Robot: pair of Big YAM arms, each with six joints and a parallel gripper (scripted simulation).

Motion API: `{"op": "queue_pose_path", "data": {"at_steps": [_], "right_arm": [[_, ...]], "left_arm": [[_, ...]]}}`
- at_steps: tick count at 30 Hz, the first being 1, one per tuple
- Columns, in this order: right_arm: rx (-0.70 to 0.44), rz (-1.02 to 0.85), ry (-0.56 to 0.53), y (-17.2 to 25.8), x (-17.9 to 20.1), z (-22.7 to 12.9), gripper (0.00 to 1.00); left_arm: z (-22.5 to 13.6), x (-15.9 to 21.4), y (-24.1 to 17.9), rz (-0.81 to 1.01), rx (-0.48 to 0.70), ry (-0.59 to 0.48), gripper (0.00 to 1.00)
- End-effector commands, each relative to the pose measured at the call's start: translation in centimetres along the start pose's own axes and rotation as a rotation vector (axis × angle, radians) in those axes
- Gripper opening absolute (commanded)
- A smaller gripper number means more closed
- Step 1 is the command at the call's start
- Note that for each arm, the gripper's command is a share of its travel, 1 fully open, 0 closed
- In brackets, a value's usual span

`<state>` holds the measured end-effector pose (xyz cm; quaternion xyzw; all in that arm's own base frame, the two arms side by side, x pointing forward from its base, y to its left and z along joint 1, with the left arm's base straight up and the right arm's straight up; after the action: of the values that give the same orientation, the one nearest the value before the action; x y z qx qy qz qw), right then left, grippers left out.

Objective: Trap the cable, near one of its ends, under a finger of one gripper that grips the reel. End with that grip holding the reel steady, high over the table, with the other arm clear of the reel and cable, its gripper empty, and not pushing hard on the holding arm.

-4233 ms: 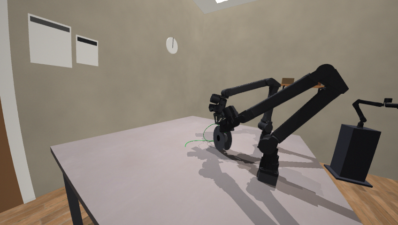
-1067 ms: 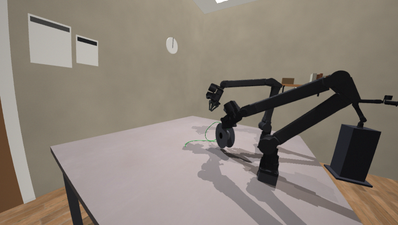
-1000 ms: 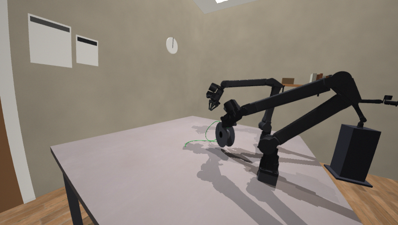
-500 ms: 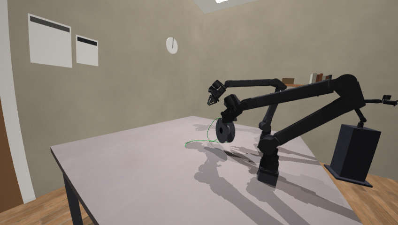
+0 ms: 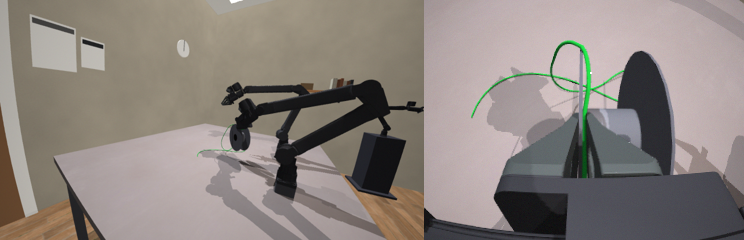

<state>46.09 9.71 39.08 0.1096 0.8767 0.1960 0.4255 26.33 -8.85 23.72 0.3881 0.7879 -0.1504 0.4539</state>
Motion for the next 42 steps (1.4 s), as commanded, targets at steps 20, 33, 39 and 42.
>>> {"op": "queue_pose_path", "data": {"at_steps": [20, 33, 39, 42], "right_arm": [[0.028, -0.216, -0.513, -3.5, -7.4, -8.0, 0.30], [0.059, -0.269, -0.654, -4.1, -8.9, -10.9, 0.30], [0.078, -0.279, -0.663, -4.8, -8.8, -10.5, 0.30], [0.075, -0.281, -0.675, -4.6, -9.1, -10.9, 0.30]], "left_arm": [[-1.4, -4.3, 1.6, 0.046, -0.044, -0.080, 0.00], [-1.3, -4.6, 1.2, 0.043, -0.034, -0.079, 0.00], [-1.3, -4.9, 1.1, 0.039, -0.032, -0.077, 0.00], [-1.3, -5.0, 1.2, 0.041, -0.035, -0.081, 0.00]]}}
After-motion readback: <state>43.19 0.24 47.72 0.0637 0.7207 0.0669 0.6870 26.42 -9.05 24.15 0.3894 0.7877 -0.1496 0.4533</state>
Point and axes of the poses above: on each arm, the point where the finger pads meet when closed, its own z axis out along the fingers, its own y axis across the jaws, x = y × z, the point moved 9 cm from there along -z, back along the fingers, and after that the axes turned 10 degrees about z, right-handed, at the moved point
